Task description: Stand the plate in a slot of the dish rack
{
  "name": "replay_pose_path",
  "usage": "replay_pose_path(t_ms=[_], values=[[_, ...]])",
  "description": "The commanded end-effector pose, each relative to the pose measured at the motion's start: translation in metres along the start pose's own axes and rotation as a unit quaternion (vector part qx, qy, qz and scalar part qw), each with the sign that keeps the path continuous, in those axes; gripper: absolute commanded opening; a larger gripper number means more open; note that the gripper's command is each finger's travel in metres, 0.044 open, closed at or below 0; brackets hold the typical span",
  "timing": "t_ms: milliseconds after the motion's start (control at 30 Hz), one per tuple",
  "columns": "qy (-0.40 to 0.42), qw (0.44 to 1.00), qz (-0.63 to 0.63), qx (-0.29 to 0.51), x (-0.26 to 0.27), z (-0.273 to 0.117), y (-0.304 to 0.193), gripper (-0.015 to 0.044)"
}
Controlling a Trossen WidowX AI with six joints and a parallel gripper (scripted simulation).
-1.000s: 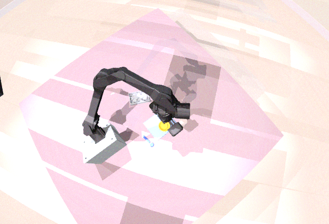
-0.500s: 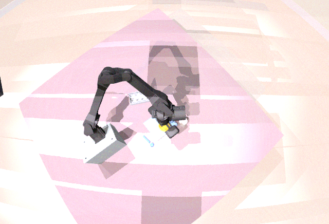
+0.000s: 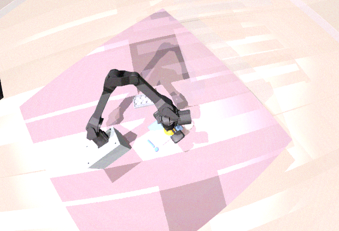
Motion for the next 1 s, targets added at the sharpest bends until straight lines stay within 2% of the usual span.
replay_pose_path(t_ms=[0, 533, 600, 800, 967], values=[[0.003, 1.0, 0.003, 0.0, 0.0, 0.008, 0.0, 0.04], [0.004, 1.0, 0.003, 0.0, 0.0, 0.031, 0.0, 0.04], [0.004, 1.0, 0.003, 0.0, 0.0, 0.031, 0.0, 0.0363], [0.004, 1.0, 0.003, 0.0, 0.0, 0.031, 0.0, 0.0363], [0.004, 1.0, 0.003, 0.0, 0.0, 0.031, 0.0, 0.033]])
Point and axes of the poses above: the point midway between the two fingers, 35 mm back from their tips, its own z axis out along the fingers, its own x axis across the jaws, y = z × x, the point moved 10 cm from there along -z, back along the fingers, and after that the axes turned 11 degrees about z, right-handed, at the moved point
